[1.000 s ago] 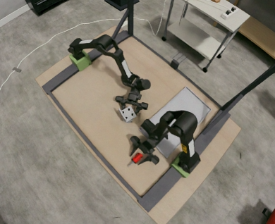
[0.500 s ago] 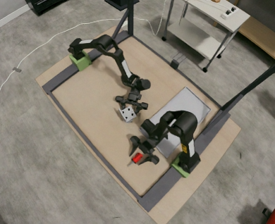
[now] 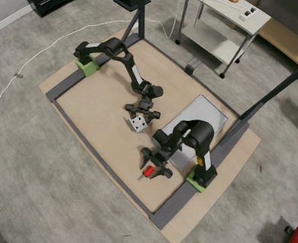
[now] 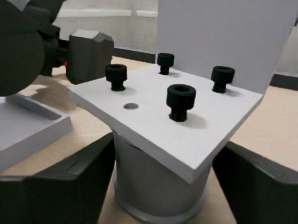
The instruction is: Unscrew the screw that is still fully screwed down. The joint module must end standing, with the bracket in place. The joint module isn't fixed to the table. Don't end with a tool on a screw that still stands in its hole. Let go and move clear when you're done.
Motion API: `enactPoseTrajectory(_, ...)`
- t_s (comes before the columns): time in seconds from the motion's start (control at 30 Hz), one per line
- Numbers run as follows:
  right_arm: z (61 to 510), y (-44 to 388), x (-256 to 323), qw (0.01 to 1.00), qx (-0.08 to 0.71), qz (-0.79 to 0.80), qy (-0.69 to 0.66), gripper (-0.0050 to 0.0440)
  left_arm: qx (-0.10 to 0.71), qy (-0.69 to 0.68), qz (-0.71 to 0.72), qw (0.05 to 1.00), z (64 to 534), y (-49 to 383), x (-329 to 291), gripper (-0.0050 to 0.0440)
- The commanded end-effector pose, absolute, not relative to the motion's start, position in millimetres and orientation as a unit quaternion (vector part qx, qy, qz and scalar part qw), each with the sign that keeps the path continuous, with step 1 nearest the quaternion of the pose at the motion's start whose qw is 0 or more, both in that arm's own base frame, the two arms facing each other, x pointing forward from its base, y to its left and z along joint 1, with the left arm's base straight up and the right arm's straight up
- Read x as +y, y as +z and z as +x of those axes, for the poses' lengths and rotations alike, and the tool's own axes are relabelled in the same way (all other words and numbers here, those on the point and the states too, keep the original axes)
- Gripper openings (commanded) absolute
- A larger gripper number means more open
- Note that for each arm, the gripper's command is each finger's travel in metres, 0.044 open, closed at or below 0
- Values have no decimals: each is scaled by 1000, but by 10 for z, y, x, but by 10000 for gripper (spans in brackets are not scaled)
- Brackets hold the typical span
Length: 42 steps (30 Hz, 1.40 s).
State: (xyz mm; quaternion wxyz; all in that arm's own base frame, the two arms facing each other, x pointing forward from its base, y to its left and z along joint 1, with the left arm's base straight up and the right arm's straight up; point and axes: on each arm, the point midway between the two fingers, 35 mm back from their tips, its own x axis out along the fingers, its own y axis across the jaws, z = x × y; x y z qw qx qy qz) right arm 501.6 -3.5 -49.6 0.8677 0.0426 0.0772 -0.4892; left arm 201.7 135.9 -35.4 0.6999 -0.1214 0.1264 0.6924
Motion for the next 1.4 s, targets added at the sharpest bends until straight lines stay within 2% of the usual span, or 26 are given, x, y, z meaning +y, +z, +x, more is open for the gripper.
enactPoseTrajectory(0.0, 5085, -349, -35, 868, 64, 56, -489, 245, 112, 689, -136, 703, 2104, -275, 1314, 300)
enactPoseTrajectory(1.37, 5085, -349, -35, 868, 64, 56, -489, 245, 117, 692, -135, 700, 2070, 5, 888, 300)
